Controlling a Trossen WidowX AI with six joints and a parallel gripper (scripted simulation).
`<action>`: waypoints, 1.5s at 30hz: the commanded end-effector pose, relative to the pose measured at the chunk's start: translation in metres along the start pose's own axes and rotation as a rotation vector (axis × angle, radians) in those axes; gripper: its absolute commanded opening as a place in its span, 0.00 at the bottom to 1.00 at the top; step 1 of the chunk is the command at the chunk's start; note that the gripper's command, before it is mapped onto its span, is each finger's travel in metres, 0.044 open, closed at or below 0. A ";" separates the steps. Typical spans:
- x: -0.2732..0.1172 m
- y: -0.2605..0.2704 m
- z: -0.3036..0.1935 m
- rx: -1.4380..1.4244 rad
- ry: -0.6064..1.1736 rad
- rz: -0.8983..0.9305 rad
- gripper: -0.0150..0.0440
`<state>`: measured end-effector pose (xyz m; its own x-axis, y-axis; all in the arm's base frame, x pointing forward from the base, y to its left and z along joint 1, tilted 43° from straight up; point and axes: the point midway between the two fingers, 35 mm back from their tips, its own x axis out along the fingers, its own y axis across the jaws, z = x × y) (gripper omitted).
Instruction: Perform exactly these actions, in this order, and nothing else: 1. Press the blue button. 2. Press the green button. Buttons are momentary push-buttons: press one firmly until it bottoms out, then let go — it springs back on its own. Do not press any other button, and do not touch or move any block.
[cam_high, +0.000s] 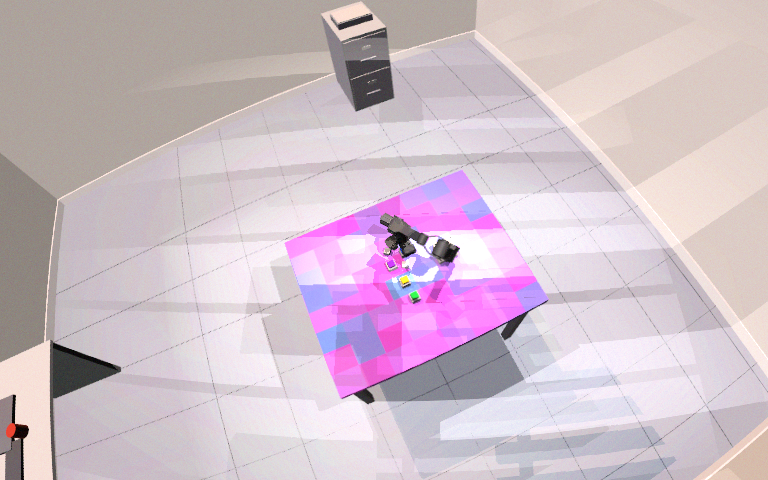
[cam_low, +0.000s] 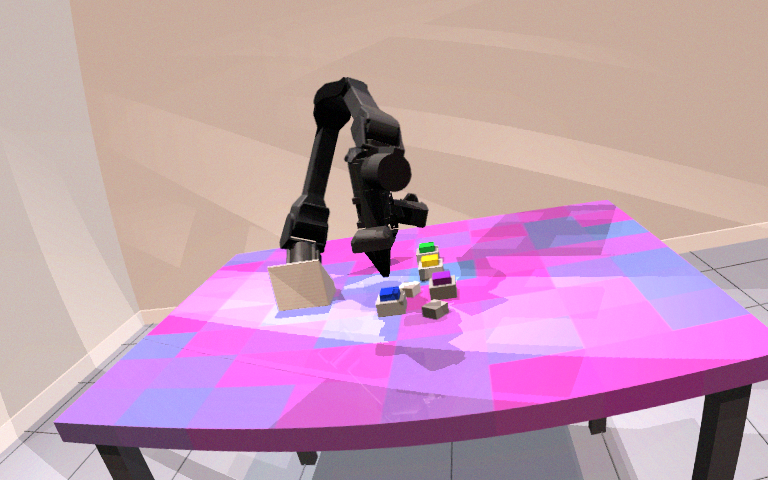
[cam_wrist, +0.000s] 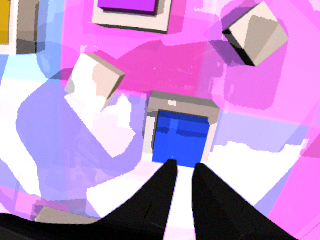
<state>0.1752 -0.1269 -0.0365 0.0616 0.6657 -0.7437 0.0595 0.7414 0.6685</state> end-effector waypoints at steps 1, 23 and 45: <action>0.002 0.001 -0.001 0.006 0.000 0.008 0.29; 0.029 0.001 0.000 0.005 0.000 0.008 0.29; 0.037 0.001 -0.001 0.005 0.000 0.009 0.29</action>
<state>0.1788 -0.1050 -0.0615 0.0681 0.6621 -0.7463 0.0559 0.7444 0.6654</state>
